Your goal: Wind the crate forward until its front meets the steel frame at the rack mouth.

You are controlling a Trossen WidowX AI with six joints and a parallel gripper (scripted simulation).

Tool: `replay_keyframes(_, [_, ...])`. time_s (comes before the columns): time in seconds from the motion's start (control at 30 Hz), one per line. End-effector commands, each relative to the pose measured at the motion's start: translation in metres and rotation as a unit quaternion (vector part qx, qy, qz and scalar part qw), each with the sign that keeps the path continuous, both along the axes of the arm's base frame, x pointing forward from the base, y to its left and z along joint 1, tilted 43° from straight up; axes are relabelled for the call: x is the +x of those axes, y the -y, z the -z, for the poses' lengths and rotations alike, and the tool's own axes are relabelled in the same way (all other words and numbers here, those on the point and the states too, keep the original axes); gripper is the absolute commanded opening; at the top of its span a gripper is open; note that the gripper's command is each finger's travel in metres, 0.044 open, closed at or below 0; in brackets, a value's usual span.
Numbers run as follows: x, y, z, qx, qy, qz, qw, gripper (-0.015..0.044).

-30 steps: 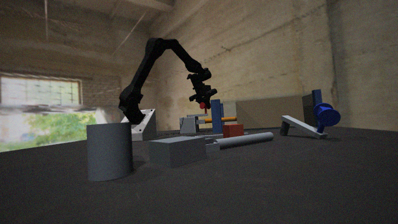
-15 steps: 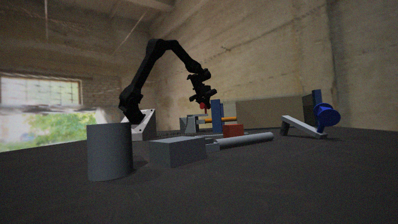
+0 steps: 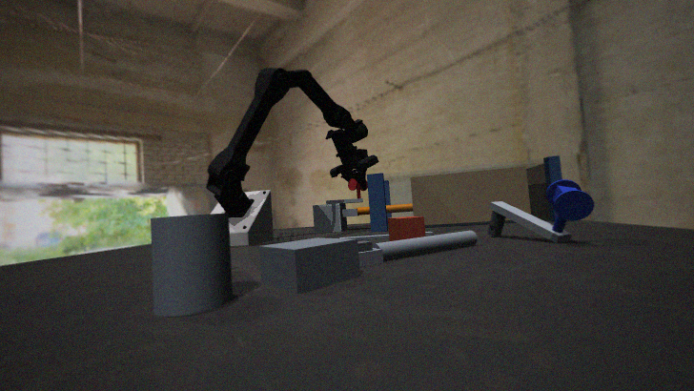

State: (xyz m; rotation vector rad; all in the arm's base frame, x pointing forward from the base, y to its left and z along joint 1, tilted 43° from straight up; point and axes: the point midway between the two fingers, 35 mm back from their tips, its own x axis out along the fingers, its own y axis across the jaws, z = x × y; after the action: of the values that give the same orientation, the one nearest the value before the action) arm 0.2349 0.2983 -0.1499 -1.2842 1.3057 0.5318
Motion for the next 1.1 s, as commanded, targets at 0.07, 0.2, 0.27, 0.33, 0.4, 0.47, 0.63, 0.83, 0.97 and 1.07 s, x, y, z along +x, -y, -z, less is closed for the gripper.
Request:
replay_keyframes(0.07, [-0.017,-0.015,0.014,0.02,-0.02,-0.01,1.0,0.0])
replay_keyframes(0.2, [-0.019,-0.016,0.015,0.02,-0.02,-0.01,1.0,0.0])
replay_keyframes(0.27, [-0.019,-0.016,0.015,0.02,-0.02,-0.01,1.0,0.0])
replay_keyframes(0.33, [-0.019,-0.016,0.015,0.02,-0.02,-0.01,1.0,0.0])
replay_keyframes(0.4, [-0.019,-0.016,0.015,0.02,-0.02,-0.01,1.0,0.0])
replay_keyframes(0.47, [-0.019,-0.016,0.015,0.02,-0.02,-0.01,1.0,0.0])
replay_keyframes(0.63, [-0.019,-0.016,0.015,0.02,-0.02,-0.01,1.0,0.0])
replay_keyframes(0.83, [-0.022,-0.018,0.017,0.02,-0.02,-0.01,1.0,0.0])
replay_keyframes(0.97, [-0.026,-0.021,0.02,0.021,-0.02,-0.01,1.0,0.0])
replay_keyframes(1.07, [-0.029,-0.023,0.022,0.021,-0.02,-0.01,1.0,0.0])
